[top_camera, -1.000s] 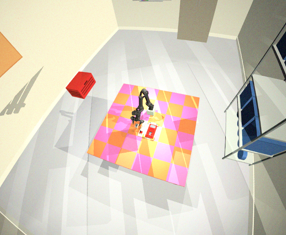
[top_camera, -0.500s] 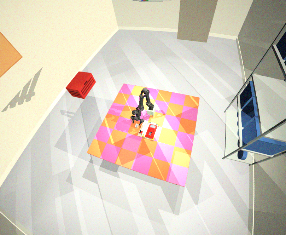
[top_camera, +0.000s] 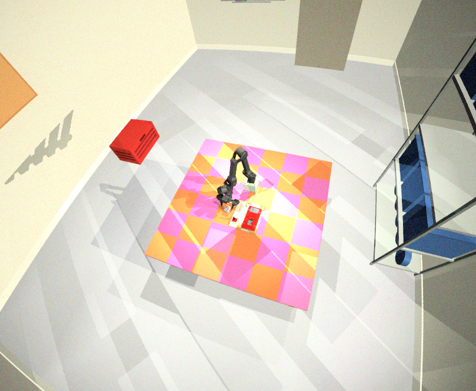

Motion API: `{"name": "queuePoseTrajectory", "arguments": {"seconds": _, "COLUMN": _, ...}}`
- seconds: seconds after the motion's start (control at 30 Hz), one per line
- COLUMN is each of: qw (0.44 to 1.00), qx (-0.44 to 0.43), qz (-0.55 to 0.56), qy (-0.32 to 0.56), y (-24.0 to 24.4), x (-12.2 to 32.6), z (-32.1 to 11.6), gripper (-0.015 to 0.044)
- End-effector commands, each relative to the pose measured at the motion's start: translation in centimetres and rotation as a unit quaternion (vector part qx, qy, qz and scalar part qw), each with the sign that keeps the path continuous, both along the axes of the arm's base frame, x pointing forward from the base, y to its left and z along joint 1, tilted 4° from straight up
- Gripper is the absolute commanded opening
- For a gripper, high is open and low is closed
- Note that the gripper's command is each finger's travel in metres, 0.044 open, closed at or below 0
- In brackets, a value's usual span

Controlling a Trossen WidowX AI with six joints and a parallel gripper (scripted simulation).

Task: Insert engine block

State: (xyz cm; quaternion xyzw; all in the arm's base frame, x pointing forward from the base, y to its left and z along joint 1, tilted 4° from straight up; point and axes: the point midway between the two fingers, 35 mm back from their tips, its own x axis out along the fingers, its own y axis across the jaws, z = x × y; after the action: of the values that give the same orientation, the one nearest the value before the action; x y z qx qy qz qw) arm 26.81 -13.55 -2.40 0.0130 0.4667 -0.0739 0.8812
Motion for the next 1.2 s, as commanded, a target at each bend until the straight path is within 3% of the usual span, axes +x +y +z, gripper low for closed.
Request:
{"name": "queuePoseTrajectory", "arguments": {"seconds": 0.0, "qw": 0.998, "qx": 0.012, "qz": -0.007, "qy": 0.055, "y": -0.3, "x": 0.9, "z": 0.0, "gripper": 0.044}}
{"name": "queuePoseTrajectory", "arguments": {"seconds": 0.5, "qw": 0.957, "qx": 0.03, "qz": -0.013, "qy": 0.29, "y": 0.2, "x": 1.7, "z": 3.0, "gripper": 0.044}}
{"name": "queuePoseTrajectory", "arguments": {"seconds": 1.17, "qw": 0.956, "qx": 0.03, "qz": -0.013, "qy": 0.292, "y": 0.3, "x": 1.5, "z": 1.1, "gripper": 0.044}}
